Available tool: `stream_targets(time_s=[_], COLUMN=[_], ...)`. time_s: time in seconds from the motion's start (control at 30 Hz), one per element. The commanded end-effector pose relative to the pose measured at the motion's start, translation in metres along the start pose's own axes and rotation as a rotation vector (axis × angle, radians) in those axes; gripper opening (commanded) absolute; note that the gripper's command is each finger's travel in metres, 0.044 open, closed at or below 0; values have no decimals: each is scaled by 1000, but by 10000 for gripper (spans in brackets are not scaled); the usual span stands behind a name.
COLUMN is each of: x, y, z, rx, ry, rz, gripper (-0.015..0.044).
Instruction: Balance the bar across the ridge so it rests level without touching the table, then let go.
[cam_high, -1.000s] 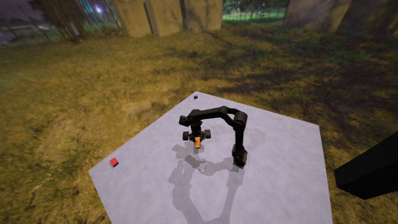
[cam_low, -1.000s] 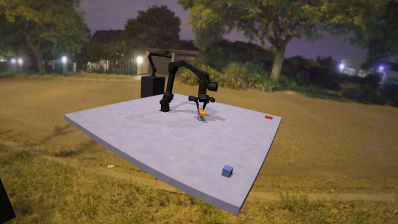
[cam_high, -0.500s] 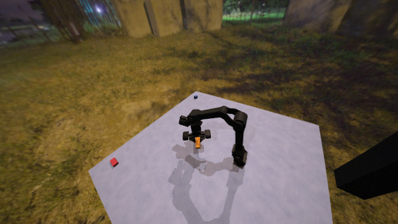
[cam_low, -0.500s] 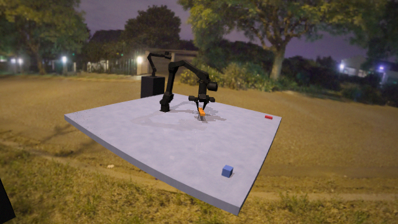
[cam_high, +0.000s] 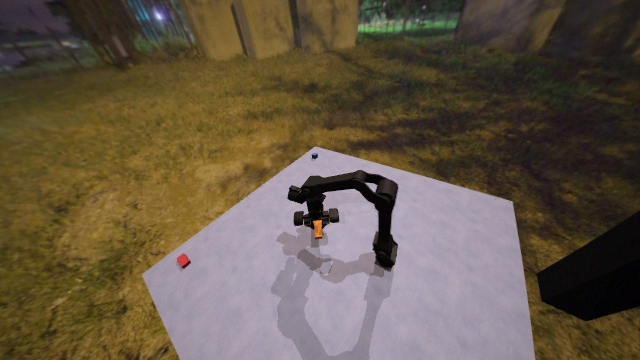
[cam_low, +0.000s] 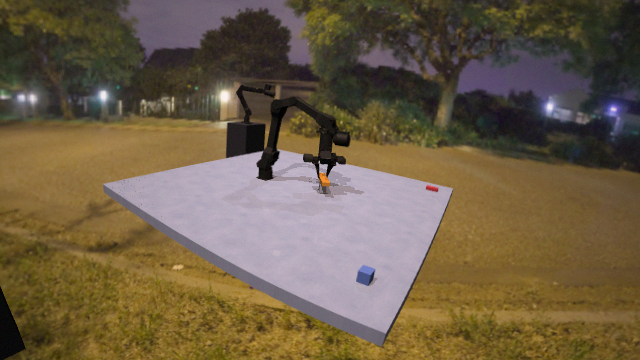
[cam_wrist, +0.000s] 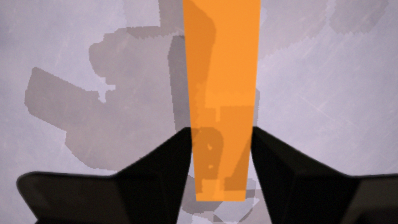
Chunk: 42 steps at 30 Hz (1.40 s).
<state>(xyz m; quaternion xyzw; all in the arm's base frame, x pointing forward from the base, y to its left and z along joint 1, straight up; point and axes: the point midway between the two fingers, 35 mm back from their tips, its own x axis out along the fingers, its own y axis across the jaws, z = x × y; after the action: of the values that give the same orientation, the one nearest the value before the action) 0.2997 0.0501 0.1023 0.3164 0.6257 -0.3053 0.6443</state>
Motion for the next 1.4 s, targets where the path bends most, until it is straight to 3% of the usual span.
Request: stream_targets(time_s=[0.0, 0.63, 0.93, 1.07, 1.37], x=[0, 0, 0, -2, -98], y=[0, 0, 0, 0, 0], z=[0, 0, 0, 0, 0], rx=[0, 0, 0, 0, 0], ry=[0, 0, 0, 0, 0], rz=[0, 0, 0, 0, 0], gripper=[172, 185, 421, 440, 440])
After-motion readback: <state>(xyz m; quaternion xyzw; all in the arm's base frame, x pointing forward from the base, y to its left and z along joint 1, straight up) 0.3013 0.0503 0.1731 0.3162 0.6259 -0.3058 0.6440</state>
